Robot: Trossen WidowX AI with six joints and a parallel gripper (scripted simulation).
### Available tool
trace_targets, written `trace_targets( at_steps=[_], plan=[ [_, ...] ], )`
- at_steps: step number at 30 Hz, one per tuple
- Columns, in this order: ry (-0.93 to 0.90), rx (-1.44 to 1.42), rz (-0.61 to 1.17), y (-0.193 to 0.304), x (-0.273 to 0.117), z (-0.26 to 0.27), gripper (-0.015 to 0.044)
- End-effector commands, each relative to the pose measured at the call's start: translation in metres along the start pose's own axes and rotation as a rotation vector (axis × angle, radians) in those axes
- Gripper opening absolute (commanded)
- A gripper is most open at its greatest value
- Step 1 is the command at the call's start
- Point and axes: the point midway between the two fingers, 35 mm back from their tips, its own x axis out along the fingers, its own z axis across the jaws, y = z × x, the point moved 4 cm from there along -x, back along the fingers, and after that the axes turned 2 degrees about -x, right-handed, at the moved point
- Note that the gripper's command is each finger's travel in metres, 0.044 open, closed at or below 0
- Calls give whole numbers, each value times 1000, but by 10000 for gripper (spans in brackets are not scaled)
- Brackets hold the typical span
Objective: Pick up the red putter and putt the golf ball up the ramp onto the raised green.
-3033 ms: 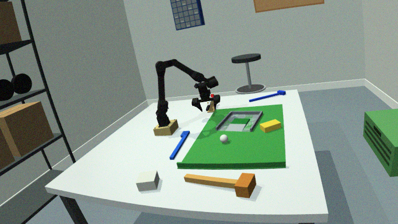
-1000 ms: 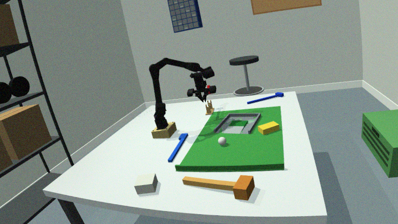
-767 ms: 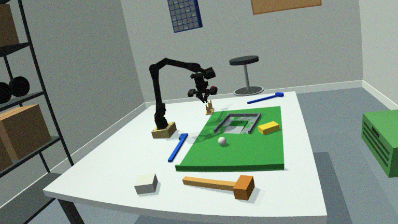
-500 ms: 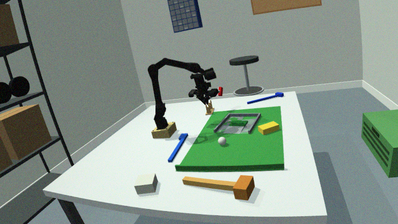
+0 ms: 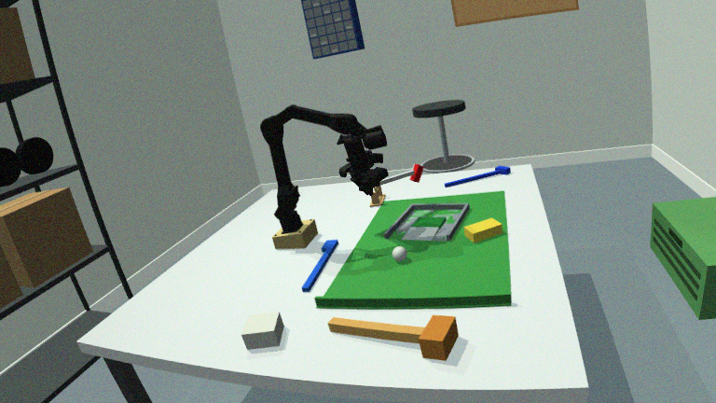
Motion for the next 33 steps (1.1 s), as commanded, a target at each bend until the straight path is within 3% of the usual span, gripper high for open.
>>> trace_targets(
  at_steps=[1, 33],
  plan=[
    [31, 120, 3, 23, -10, -13, 0],
    [127, 972, 118, 187, -47, -45, 0]
  ],
)
